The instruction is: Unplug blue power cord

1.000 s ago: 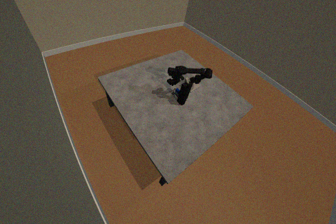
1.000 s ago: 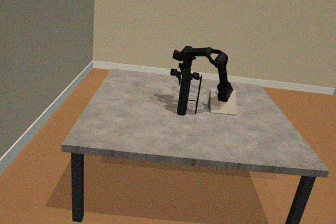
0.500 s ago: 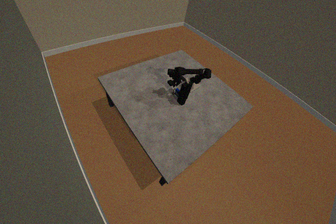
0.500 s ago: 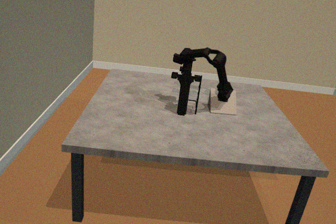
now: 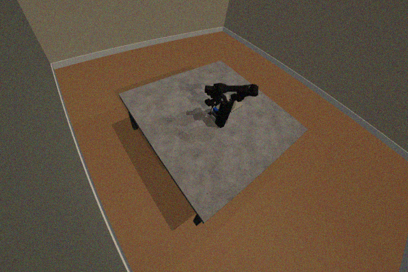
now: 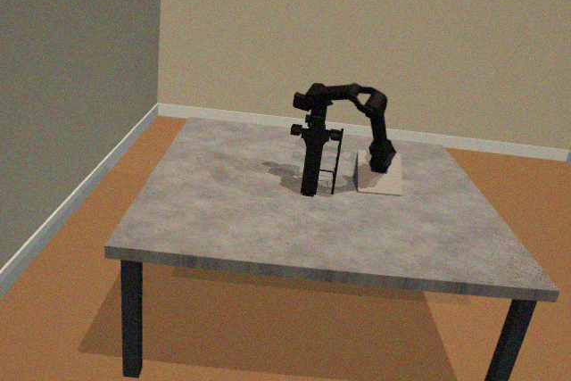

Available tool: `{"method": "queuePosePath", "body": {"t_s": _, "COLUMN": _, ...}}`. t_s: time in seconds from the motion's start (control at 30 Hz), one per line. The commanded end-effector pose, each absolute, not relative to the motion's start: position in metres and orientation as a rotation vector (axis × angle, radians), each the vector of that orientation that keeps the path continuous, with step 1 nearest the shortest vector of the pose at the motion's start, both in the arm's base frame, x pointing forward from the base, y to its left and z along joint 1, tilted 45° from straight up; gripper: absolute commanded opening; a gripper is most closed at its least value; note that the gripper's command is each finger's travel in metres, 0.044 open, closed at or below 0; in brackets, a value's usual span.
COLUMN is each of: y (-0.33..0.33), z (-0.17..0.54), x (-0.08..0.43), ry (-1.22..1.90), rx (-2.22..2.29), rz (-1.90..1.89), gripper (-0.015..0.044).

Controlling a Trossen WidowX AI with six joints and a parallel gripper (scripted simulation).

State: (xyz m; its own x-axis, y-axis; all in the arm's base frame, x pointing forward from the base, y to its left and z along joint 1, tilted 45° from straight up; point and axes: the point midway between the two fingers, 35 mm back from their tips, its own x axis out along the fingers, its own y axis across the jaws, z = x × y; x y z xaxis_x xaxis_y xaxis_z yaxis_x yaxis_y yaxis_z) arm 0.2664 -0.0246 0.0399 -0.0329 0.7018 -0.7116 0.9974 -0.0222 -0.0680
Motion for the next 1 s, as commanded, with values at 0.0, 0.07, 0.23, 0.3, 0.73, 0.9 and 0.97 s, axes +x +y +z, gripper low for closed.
{"method": "queuePosePath", "body": {"t_s": 0.0, "y": -0.018, "z": 0.046, "x": 0.266, "ry": 1.786, "rx": 1.776, "rz": -0.810, "gripper": 0.0160}}
{"method": "queuePosePath", "body": {"t_s": 0.07, "y": -0.015, "z": 0.049, "x": 0.266, "ry": 1.786, "rx": 1.776, "rz": -0.810, "gripper": 0.0160}}
{"method": "queuePosePath", "body": {"t_s": 0.23, "y": -0.010, "z": 0.054, "x": 0.266, "ry": 1.787, "rx": 1.776, "rz": -0.809, "gripper": 0.0160}}
{"method": "queuePosePath", "body": {"t_s": 0.3, "y": -0.010, "z": 0.054, "x": 0.266, "ry": 1.787, "rx": 1.777, "rz": -0.809, "gripper": 0.0160}}
{"method": "queuePosePath", "body": {"t_s": 0.73, "y": -0.001, "z": 0.046, "x": 0.266, "ry": 1.787, "rx": 1.777, "rz": -0.809, "gripper": 0.0160}}
{"method": "queuePosePath", "body": {"t_s": 0.9, "y": -0.004, "z": 0.046, "x": 0.266, "ry": 1.786, "rx": 1.771, "rz": -0.812, "gripper": 0.0134}}
{"method": "queuePosePath", "body": {"t_s": 0.97, "y": -0.004, "z": 0.046, "x": 0.266, "ry": 1.786, "rx": 1.771, "rz": -0.812, "gripper": 0.0081}}
